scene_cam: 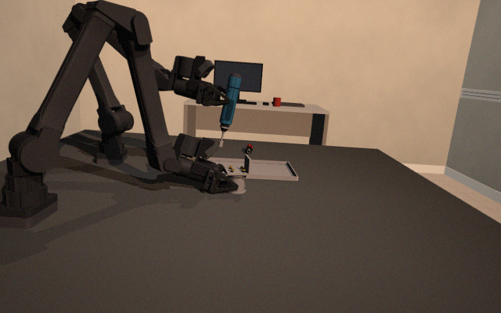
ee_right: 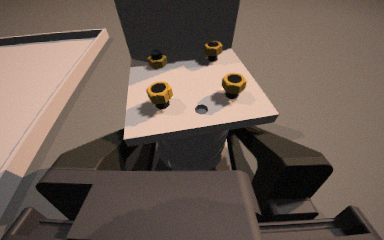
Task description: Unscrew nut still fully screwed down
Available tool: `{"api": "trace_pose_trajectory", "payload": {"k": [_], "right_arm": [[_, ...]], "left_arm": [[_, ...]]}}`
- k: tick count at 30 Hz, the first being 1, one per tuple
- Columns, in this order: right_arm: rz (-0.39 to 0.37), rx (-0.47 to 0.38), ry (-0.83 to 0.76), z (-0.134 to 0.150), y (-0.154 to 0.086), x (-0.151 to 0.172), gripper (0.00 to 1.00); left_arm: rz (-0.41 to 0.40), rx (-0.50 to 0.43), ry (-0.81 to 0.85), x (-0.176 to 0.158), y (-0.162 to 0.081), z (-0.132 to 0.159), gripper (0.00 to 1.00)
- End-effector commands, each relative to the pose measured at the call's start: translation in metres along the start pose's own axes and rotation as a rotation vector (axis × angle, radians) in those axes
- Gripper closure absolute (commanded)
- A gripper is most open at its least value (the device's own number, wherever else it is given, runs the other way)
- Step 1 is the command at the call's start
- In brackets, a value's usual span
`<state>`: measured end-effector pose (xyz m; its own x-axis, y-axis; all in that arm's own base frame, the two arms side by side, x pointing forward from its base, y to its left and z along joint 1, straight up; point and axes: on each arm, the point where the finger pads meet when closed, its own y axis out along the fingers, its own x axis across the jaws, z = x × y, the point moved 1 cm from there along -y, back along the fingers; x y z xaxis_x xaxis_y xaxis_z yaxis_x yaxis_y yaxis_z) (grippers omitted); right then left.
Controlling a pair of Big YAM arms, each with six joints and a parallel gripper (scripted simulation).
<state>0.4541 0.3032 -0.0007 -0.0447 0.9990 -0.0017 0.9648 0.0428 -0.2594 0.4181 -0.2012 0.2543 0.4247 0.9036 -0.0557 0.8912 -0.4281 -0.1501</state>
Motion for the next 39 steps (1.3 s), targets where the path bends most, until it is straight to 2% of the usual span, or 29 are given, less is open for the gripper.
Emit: {"api": "trace_pose_trajectory", "payload": {"k": [1, 4, 8, 13, 39], "right_arm": [[-0.004, -0.019, 0.018, -0.010, 0.003, 0.004, 0.41], [-0.004, -0.019, 0.018, -0.010, 0.003, 0.004, 0.41], [-0.004, -0.019, 0.018, -0.010, 0.003, 0.004, 0.41], [-0.004, -0.019, 0.018, -0.010, 0.003, 0.004, 0.41], [-0.004, -0.019, 0.018, -0.010, 0.003, 0.004, 0.41]], "left_arm": [[0.048, -0.191, 0.036, -0.023, -0.003, -0.075, 0.58], [0.069, -0.158, 0.055, -0.031, -0.014, -0.042, 0.58], [0.094, -0.249, 0.069, -0.045, -0.014, -0.081, 0.58], [0.072, -0.249, 0.069, -0.034, -0.012, -0.081, 0.58], [0.075, -0.266, 0.066, -0.036, -0.009, -0.084, 0.58]]}}
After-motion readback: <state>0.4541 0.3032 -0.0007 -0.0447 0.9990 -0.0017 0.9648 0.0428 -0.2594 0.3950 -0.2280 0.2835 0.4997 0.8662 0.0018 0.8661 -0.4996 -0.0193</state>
